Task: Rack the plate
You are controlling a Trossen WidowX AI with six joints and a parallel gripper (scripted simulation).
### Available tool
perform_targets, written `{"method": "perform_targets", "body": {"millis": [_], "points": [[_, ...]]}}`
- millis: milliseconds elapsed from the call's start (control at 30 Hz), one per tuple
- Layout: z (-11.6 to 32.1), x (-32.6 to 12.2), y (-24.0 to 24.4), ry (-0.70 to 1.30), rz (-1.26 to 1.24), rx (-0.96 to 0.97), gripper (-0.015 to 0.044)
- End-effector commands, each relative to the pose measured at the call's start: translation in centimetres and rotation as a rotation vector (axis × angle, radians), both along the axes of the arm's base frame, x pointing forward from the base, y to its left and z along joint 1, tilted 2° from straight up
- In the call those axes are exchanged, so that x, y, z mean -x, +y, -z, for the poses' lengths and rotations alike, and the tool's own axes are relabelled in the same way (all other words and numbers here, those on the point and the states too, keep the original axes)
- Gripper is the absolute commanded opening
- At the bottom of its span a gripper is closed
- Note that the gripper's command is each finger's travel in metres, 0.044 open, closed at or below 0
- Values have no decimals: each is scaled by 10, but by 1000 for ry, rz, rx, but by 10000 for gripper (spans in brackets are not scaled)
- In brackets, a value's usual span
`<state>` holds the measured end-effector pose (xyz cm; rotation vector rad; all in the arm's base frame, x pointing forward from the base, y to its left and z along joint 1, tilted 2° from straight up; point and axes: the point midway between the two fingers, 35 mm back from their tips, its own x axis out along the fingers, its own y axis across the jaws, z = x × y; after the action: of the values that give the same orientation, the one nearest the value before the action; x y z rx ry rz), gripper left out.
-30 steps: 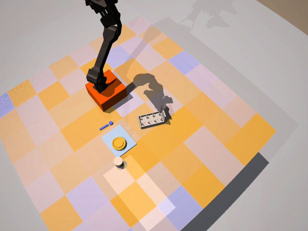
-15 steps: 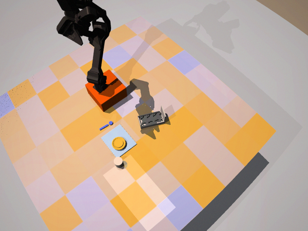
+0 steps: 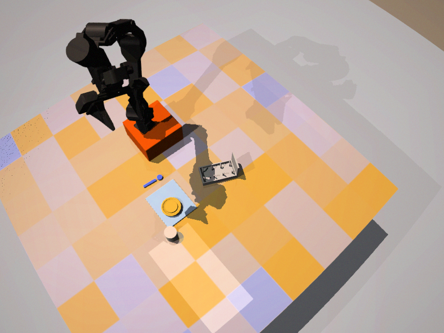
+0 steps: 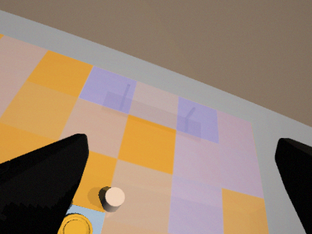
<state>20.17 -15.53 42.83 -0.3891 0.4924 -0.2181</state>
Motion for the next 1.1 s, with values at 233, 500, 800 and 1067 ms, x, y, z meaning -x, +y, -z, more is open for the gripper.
{"method": "perform_targets", "body": {"millis": [233, 500, 800, 1067], "points": [[85, -41, -29, 234, 71, -270, 400], [153, -69, -30, 446, 114, -397, 400], [226, -81, -21, 713, 204, -492, 400], [283, -80, -6, 955, 287, -505, 400]]}}
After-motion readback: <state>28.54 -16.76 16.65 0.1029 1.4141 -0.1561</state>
